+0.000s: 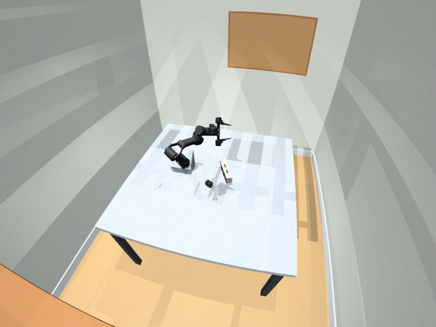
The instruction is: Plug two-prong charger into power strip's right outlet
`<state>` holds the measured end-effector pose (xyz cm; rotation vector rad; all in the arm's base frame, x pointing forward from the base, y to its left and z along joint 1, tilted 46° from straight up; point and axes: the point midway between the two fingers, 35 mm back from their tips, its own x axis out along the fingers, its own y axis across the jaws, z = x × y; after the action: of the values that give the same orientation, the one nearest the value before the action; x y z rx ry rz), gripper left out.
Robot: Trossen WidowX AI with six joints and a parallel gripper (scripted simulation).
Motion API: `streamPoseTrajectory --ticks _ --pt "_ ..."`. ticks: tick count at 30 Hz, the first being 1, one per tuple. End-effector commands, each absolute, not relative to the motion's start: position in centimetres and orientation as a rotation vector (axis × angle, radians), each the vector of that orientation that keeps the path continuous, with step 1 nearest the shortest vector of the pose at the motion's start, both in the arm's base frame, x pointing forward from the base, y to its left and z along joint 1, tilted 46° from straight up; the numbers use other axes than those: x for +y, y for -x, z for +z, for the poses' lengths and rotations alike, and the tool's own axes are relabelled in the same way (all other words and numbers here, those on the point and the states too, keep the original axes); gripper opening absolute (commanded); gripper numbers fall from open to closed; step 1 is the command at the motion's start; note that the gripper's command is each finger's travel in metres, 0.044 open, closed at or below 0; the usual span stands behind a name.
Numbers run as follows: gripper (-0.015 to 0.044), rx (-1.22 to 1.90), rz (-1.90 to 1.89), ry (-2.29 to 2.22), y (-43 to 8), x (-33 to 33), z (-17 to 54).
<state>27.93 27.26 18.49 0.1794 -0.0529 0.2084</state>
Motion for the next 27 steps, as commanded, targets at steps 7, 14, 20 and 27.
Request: streamPoseTrajectory --ticks 7,14,20,27 --pt "0.0440 0.010 0.166 -0.127 -29.4 26.3 17.1" --pt "0.0440 0.096 0.109 -0.066 -31.1 24.9 15.4" --pt "0.0440 0.172 0.057 -0.020 -32.2 23.4 13.9" --pt "0.0440 0.264 -0.008 0.030 -33.2 21.4 12.3"
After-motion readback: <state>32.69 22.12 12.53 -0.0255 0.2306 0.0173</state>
